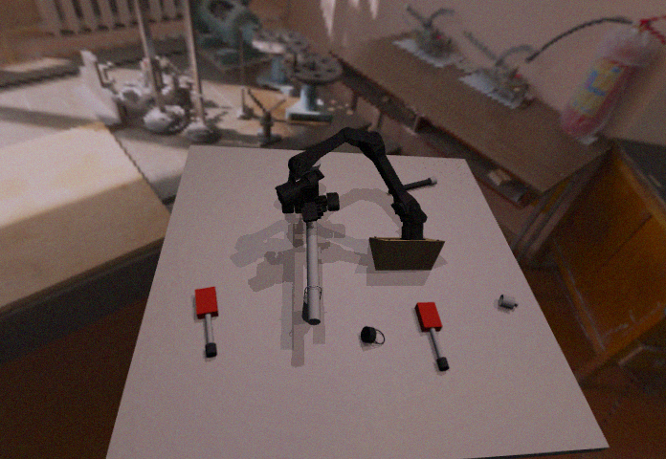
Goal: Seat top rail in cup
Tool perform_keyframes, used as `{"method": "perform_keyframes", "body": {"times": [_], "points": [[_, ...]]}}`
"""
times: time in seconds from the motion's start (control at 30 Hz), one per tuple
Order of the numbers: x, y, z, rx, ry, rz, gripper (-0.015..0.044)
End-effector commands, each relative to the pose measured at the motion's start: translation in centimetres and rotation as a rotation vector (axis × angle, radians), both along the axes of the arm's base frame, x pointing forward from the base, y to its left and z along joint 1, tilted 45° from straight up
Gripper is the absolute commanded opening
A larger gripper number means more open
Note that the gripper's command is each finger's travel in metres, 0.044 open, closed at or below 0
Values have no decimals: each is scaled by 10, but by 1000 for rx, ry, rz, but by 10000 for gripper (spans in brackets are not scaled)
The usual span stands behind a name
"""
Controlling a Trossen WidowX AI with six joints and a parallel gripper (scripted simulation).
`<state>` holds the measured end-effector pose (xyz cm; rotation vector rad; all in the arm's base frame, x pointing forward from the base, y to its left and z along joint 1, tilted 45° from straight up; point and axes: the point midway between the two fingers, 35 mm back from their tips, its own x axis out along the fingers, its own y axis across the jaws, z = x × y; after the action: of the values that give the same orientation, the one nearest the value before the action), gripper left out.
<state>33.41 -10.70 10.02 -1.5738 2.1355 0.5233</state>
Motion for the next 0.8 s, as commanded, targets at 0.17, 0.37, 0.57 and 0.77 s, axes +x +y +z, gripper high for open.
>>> {"method": "perform_keyframes", "body": {"times": [0.17,0.37,0.57,0.77], "points": [[0,-6,13,-10,-8,8,0],[-1,-5,6,0,1,0,0],[-1,-5,6,0,1,0,0],[-1,-5,6,0,1,0,157]]}}
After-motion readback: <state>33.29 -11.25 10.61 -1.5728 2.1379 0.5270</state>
